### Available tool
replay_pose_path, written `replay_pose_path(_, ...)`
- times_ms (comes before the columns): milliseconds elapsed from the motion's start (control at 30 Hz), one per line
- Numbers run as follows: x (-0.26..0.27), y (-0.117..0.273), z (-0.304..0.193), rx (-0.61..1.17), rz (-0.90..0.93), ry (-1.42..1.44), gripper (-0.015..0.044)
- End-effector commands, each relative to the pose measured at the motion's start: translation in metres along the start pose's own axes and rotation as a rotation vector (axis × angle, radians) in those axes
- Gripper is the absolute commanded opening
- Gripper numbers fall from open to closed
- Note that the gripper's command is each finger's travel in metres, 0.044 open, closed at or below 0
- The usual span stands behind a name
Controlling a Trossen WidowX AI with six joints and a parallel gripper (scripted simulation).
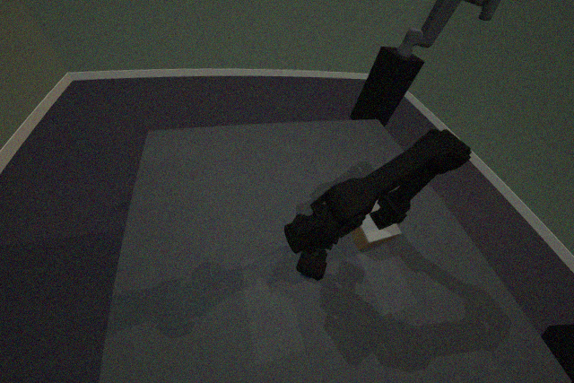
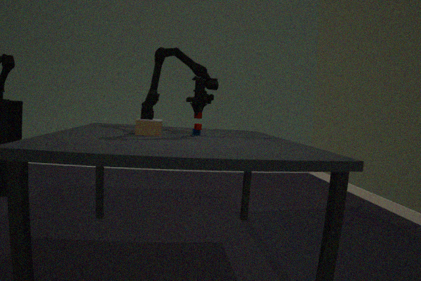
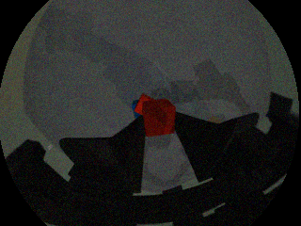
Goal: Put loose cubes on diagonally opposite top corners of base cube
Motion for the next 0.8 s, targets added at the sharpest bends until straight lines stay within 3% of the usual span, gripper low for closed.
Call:
replay_pose_path(0,0.006,0.000,-0.006,-0.006,0.002,-0.113,0.0105)
replay_pose_path(767,0.032,-0.003,-0.044,-0.002,0.005,-0.710,0.0105)
Point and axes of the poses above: the point midway between the two fingers, 35 mm back from their tips, its own y axis back along the fingers, its own x axis across the jaws, z = x × y, the point moved 10 cm from there along y, back along the fingers, and after that the axes turned 11 degrees about -y, right-handed, at the moved point
